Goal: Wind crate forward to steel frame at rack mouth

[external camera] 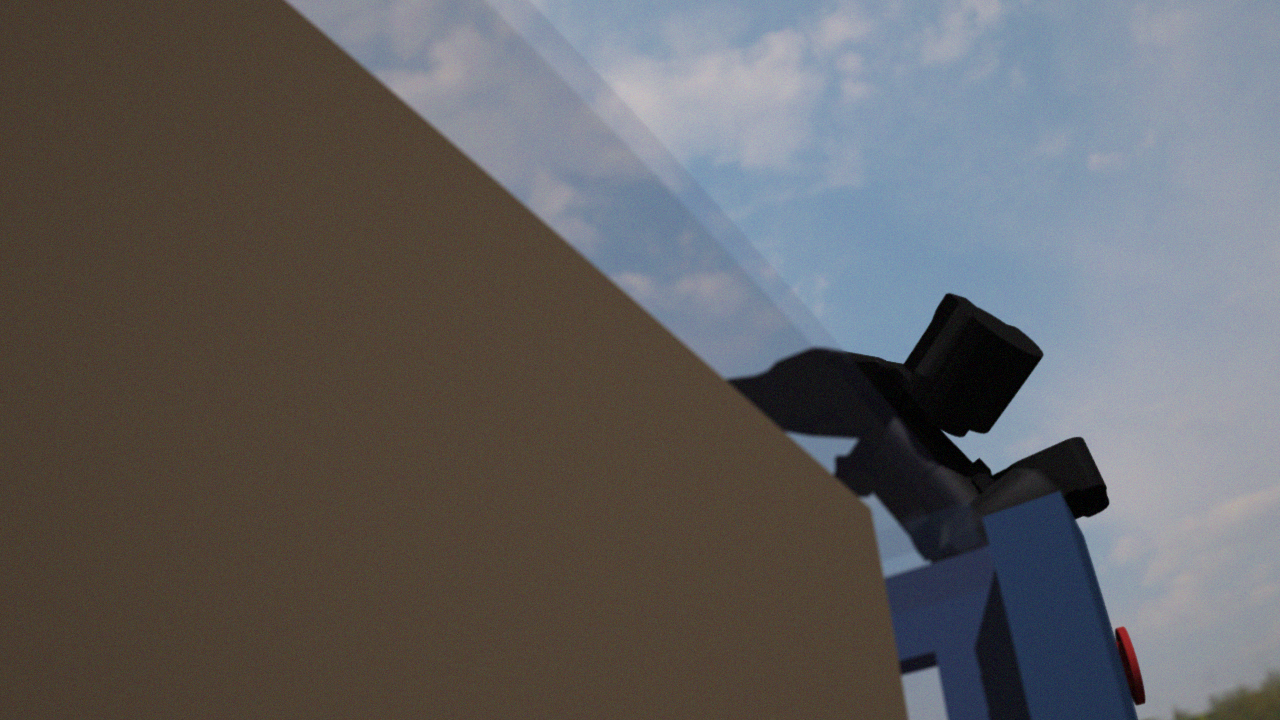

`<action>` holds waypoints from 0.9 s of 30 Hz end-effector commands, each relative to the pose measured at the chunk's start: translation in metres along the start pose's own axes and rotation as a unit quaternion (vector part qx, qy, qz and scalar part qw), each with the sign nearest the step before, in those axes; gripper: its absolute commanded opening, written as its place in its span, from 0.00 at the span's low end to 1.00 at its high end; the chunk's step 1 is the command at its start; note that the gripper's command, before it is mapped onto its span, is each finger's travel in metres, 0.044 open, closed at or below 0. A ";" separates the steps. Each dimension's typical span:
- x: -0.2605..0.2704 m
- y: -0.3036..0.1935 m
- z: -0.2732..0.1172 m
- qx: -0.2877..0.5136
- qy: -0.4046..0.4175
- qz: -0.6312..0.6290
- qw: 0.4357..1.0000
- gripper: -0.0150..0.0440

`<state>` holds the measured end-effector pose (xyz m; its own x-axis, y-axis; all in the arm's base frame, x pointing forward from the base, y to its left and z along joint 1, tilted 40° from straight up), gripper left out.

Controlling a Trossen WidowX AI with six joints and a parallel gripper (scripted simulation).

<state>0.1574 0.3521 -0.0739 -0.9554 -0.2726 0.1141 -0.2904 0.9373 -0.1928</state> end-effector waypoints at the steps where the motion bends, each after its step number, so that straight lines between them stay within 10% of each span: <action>1: 0.014 -0.001 0.001 0.004 0.016 -0.004 1.000 0.25; 27: 0.046 -0.008 -0.005 0.005 0.018 -0.004 1.000 0.25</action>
<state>0.1291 0.3417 -0.0656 -0.9570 -0.2693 0.1076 -0.2851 0.9417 -0.1789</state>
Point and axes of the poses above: the point midway between the two fingers, 35 mm back from their tips, its own z axis out along the fingers, its own x axis across the jaws, y = z × x, the point moved 8 cm from there along -z, back along the fingers, and after that the axes turned 7 degrees about -z, right-handed, at the moved point
